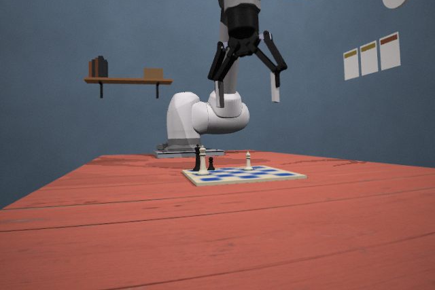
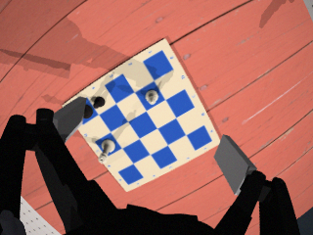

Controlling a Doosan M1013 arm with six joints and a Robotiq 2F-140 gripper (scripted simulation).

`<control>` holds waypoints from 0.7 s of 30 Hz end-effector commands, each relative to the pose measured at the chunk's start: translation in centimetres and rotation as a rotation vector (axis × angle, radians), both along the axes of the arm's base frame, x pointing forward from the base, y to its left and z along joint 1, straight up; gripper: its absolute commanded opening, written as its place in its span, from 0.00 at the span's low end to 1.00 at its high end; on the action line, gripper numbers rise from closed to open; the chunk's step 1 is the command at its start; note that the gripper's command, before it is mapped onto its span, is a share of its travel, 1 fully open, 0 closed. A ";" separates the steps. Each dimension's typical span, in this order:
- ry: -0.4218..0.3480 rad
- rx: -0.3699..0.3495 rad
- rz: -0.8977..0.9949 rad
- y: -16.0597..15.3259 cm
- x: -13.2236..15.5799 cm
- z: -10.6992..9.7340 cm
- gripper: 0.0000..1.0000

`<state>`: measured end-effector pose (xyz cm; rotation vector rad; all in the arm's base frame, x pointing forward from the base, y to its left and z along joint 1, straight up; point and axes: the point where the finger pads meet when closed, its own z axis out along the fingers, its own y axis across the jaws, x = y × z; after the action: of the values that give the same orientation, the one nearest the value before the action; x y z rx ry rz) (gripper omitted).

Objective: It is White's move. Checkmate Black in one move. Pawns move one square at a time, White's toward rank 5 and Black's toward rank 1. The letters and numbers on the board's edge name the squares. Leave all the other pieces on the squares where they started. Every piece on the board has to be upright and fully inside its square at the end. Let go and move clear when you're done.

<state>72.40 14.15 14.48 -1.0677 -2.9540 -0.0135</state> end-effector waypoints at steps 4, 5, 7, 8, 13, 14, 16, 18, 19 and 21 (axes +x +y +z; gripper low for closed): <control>-0.001 -0.003 0.001 0.1 0.0 0.0 1.00; -0.001 -0.003 0.001 0.1 0.0 0.0 1.00; -0.001 -0.003 0.001 0.1 0.0 0.0 1.00; -0.001 -0.003 0.001 0.1 0.0 0.0 1.00; -0.001 -0.003 -0.005 0.1 0.0 0.0 1.00; -0.001 -0.003 -0.016 0.1 0.0 0.0 1.00; -0.001 -0.003 -0.067 0.1 0.0 -0.1 1.00; 0.000 -0.003 -0.162 0.1 0.0 -0.3 1.00; 0.001 -0.003 -0.227 0.1 0.0 -0.4 1.00; 0.002 -0.003 -0.387 0.1 0.0 -0.7 1.00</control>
<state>72.37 14.21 14.12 -1.3461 -2.8353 -0.0167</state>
